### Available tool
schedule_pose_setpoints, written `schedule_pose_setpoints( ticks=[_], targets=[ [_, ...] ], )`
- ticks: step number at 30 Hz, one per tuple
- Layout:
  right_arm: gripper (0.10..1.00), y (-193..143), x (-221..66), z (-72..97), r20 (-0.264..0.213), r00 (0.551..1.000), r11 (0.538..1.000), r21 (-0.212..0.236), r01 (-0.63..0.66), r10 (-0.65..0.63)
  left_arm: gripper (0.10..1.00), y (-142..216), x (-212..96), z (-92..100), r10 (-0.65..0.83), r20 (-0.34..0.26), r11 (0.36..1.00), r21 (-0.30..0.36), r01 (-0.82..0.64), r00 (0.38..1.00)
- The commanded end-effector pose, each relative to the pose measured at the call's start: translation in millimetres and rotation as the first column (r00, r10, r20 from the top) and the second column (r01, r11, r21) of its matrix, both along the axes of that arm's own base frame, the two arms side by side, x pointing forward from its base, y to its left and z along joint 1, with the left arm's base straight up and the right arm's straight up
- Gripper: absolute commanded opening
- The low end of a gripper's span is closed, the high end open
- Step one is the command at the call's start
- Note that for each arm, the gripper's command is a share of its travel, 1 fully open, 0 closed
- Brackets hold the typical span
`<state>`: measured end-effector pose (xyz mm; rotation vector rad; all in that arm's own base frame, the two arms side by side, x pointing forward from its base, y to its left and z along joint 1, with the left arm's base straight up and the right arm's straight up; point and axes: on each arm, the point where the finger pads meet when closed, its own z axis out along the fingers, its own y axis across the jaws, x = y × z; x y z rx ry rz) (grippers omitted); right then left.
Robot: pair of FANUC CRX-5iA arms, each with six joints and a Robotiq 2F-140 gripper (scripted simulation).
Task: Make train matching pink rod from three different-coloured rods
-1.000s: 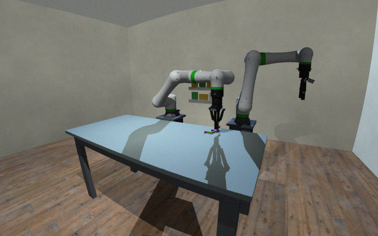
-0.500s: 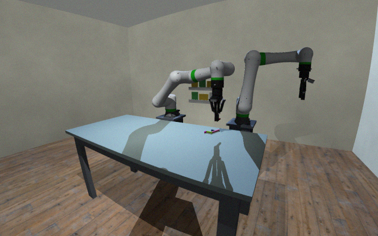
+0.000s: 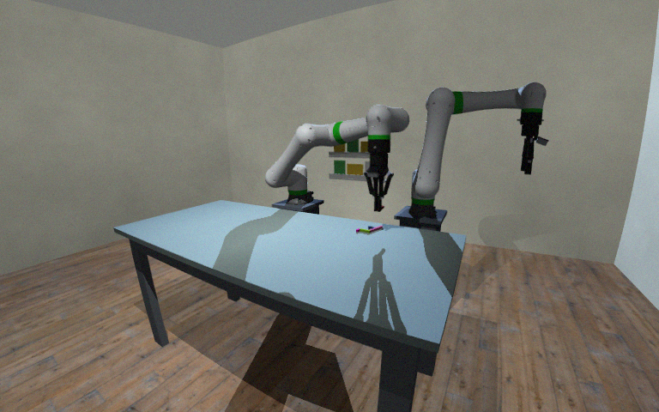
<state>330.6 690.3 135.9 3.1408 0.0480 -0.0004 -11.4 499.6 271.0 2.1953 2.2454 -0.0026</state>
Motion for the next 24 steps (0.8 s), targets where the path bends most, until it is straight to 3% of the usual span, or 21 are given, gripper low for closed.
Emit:
schedule_pose_setpoints(
  ticks=[1, 5, 7, 9, 15, 22, 24],
  targets=[
    [0.124, 1, -1, 1.6, 0.001, 0.997, 0.997, 0.002, -0.081, 0.081, 1.0, 0, 0, 1.0, 0.0, 0.0, 1.0, 0.002, 0.0, 1.0],
    [0.124, 3, -4, 1.6, 0.002, 0.972, 0.972, 0.002, -0.233, 0.233, 1.0, 0, 0, 1.0, 0.0, 0.0, 1.0, 0.002, 0.0, 1.0],
    [0.124, 3, -4, 1.6, 0.002, 0.972, 0.972, 0.002, -0.233, 0.233, 1.0, 0, 0, 1.0, 0.0, 0.0, 1.0, 0.002, 0.0, 1.0],
    [0.124, 4, -6, 1.6, 0.002, 0.942, 0.942, 0.002, -0.336, 0.336, 1.0, 0, 0, 1.0, 0.0, 0.0, 1.0, 0.002, 0.0, 1.0],
    [0.124, 6, -9, 1.7, 0.002, 0.872, 0.872, 0.001, -0.489, 0.489, 1.0, 0, 0, 1.0, 0.0, 0.0, 1.0, 0.002, 0.0, 1.0],
    [0.124, 9, -12, 1.7, 0.002, 0.753, 0.753, 0.001, -0.658, 0.658, 1.0, 0, 0, 1.0, 0.0, 0.0, 1.0, 0.002, 0.0, 1.0],
    [0.124, 9, -12, 1.7, 0.002, 0.753, 0.753, 0.001, -0.658, 0.658, 1.0, 0, 0, 1.0, 0.0, 0.0, 1.0, 0.002, 0.0, 1.0]
  ],
)
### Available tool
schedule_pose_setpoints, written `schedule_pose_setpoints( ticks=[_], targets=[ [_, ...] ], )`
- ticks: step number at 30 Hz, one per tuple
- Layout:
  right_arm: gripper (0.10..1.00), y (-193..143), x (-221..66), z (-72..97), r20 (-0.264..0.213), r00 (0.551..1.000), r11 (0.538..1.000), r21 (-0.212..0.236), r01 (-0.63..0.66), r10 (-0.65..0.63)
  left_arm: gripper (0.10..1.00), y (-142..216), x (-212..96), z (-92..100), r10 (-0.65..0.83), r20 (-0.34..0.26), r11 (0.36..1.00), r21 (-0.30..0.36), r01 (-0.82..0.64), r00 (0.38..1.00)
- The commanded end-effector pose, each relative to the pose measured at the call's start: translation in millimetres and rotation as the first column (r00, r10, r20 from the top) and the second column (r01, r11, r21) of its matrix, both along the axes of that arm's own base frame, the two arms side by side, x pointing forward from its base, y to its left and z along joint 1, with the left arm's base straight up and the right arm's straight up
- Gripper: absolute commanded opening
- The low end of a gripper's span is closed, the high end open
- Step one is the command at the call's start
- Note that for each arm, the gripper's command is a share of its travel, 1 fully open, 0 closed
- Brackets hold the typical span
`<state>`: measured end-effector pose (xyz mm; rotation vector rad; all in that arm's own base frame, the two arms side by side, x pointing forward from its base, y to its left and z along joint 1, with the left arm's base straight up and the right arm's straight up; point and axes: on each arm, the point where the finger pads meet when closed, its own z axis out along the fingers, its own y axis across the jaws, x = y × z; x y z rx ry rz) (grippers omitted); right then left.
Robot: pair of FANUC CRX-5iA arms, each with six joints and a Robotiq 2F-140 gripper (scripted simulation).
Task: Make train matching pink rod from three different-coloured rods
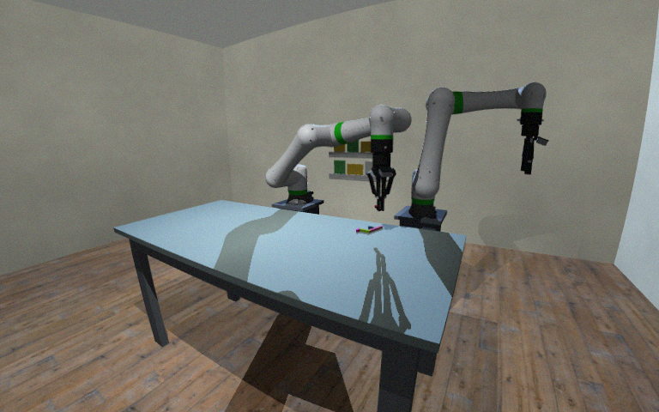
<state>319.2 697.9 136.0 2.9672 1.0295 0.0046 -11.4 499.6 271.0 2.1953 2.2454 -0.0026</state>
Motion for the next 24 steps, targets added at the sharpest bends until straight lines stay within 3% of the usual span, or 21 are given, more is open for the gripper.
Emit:
schedule_pose_setpoints(
  ticks=[1, 8, 15, 17, 18, 24],
  targets=[
    [0.124, 2, -2, 1.6, -0.002, 0.986, 0.986, 0.001, -0.167, 0.167, 1.0, 0, 0, 1.0, 0.0, 0.0, 1.0, 0.002, 0.0, 1.0],
    [0.124, 4, -6, 1.6, -0.002, 0.935, 0.935, 0.001, -0.355, 0.355, 1.0, 0, 0, 1.0, 0.0, 0.0, 1.0, 0.002, 0.0, 1.0],
    [0.124, 7, -9, 1.6, -0.001, 0.842, 0.842, 0.001, -0.539, 0.539, 1.0, 0, 0, 1.0, 0.0, 0.0, 1.0, 0.002, 0.0, 1.0],
    [0.124, 7, -9, 1.6, -0.001, 0.842, 0.842, 0.001, -0.539, 0.539, 1.0, 0, 0, 1.0, 0.0, 0.0, 1.0, 0.002, 0.0, 1.0],
    [0.124, 8, -11, 1.7, -0.001, 0.792, 0.792, 0.001, -0.611, 0.611, 1.0, 0, 0, 1.0, 0.0, 0.0, 1.0, 0.002, 0.0, 1.0],
    [0.124, 9, -14, 1.7, -0.001, 0.68, 0.68, 0.0, -0.733, 0.733, 1.0, 0, 0, 1.0, 0.0, 0.0, 1.0, 0.002, 0.0, 1.0]
  ],
)
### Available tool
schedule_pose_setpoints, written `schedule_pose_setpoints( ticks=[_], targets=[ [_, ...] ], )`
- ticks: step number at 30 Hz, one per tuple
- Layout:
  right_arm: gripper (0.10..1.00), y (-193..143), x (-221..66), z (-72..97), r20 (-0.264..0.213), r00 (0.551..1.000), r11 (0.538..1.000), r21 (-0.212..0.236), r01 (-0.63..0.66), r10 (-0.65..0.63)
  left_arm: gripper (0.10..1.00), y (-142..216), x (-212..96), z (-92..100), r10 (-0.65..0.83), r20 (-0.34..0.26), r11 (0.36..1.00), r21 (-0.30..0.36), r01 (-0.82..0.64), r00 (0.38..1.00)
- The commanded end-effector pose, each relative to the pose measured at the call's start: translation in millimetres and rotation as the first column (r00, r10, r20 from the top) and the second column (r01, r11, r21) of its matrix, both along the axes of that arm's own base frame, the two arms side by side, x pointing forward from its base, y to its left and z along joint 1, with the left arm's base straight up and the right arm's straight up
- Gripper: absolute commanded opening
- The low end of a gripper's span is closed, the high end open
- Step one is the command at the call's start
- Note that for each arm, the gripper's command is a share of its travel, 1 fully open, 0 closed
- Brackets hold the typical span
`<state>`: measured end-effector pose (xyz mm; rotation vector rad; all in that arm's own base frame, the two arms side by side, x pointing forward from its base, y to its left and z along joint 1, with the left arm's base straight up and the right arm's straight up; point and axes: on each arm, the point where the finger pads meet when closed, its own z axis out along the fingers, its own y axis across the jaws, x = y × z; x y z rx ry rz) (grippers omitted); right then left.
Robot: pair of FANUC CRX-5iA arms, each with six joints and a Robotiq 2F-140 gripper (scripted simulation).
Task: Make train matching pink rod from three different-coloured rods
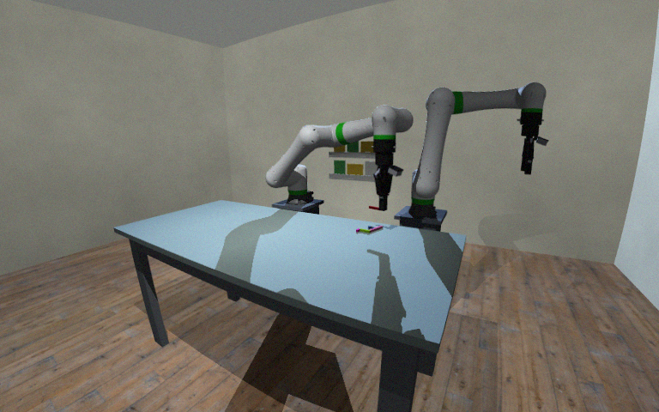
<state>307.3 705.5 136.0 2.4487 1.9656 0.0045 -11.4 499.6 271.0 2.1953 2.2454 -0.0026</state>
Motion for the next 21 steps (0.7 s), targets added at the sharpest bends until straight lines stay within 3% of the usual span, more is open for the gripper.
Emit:
schedule_pose_setpoints(
  ticks=[1, 8, 10, 11, 21],
  targets=[
    [0.124, 2, -2, 1.6, -0.002, 0.986, 0.986, 0.001, -0.167, 0.167, 1.0, 0, 0, 1.0, 0.0, 0.0, 1.0, 0.002, 0.0, 1.0],
    [0.124, 4, -6, 1.6, -0.002, 0.931, 0.931, 0.001, -0.366, 0.366, 1.0, 0, 0, 1.0, 0.0, 0.0, 1.0, 0.002, 0.0, 1.0],
    [0.124, 4, -6, 1.6, -0.002, 0.931, 0.931, 0.001, -0.366, 0.366, 1.0, 0, 0, 1.0, 0.0, 0.0, 1.0, 0.002, 0.0, 1.0],
    [0.124, 5, -8, 1.6, -0.002, 0.895, 0.895, 0.001, -0.445, 0.445, 1.0, 0, 0, 1.0, 0.0, 0.0, 1.0, 0.002, 0.0, 1.0],
    [0.124, 8, -13, 1.6, -0.001, 0.735, 0.735, 0.0, -0.678, 0.678, 1.0, 0, 0, 1.0, 0.0, 0.0, 1.0, 0.002, 0.0, 1.0]
  ],
)
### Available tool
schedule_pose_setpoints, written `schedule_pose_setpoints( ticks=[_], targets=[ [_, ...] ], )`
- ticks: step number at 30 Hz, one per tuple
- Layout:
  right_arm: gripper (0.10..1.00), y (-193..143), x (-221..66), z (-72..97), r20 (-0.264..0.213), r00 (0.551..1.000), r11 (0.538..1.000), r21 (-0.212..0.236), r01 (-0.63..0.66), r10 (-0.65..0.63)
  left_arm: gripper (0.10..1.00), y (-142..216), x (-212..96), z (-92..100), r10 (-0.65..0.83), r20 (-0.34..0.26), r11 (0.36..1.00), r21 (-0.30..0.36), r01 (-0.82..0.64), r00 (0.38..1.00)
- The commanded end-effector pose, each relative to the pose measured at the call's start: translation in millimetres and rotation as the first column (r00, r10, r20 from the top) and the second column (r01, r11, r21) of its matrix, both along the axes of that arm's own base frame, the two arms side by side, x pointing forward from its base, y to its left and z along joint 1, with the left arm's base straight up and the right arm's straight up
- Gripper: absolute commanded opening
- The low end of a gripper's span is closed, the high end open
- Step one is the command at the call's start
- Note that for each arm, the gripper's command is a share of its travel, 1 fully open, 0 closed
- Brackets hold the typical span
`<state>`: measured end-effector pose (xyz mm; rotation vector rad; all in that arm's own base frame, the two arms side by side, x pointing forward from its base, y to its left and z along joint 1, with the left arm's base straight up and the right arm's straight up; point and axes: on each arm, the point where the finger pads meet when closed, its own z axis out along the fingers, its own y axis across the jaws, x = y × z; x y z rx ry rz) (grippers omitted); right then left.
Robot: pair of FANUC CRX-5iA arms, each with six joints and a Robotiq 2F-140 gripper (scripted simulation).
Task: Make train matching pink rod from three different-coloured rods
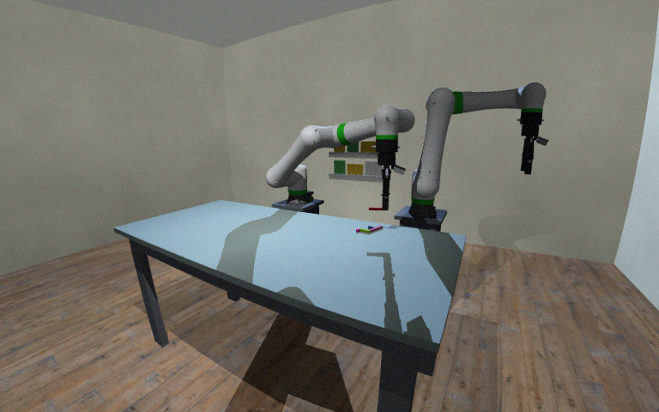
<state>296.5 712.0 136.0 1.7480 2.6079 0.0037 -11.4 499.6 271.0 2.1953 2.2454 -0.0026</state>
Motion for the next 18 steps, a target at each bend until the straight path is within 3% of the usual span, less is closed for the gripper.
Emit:
schedule_pose_setpoints(
  ticks=[1, 6, 7, 12, 18],
  targets=[
    [0.124, 1.9, -2.5, 1.6, -0.002, 0.986, 0.986, 0.001, -0.167, 0.167, 1.0, 0.3, 0.2, 1.0, 0.0, 0.0, 1.0, 0.002, 0.0, 1.0],
    [0.124, 2.9, -4.1, 1.6, -0.002, 0.967, 0.967, 0.001, -0.253, 0.253, 1.0, 0.3, 0.2, 1.0, 0.0, 0.0, 1.0, 0.002, 0.0, 1.0],
    [0.124, 3.8, -5.7, 1.6, -0.002, 0.942, 0.942, 0.001, -0.337, 0.337, 1.0, 0.3, 0.2, 1.0, 0.0, 0.0, 1.0, 0.002, 0.0, 1.0],
    [0.124, 5.2, -8.1, 1.6, -0.001, 0.887, 0.887, 0.0, -0.461, 0.461, 1.0, 0.3, 0.2, 1.0, 0.0, 0.0, 1.0, 0.002, 0.0, 1.0],
    [0.124, 7.0, -11.3, 1.6, -0.001, 0.792, 0.792, 0.0, -0.611, 0.611, 1.0, 0.3, 0.2, 1.0, 0.0, 0.0, 1.0, 0.002, 0.0, 1.0]
  ],
)
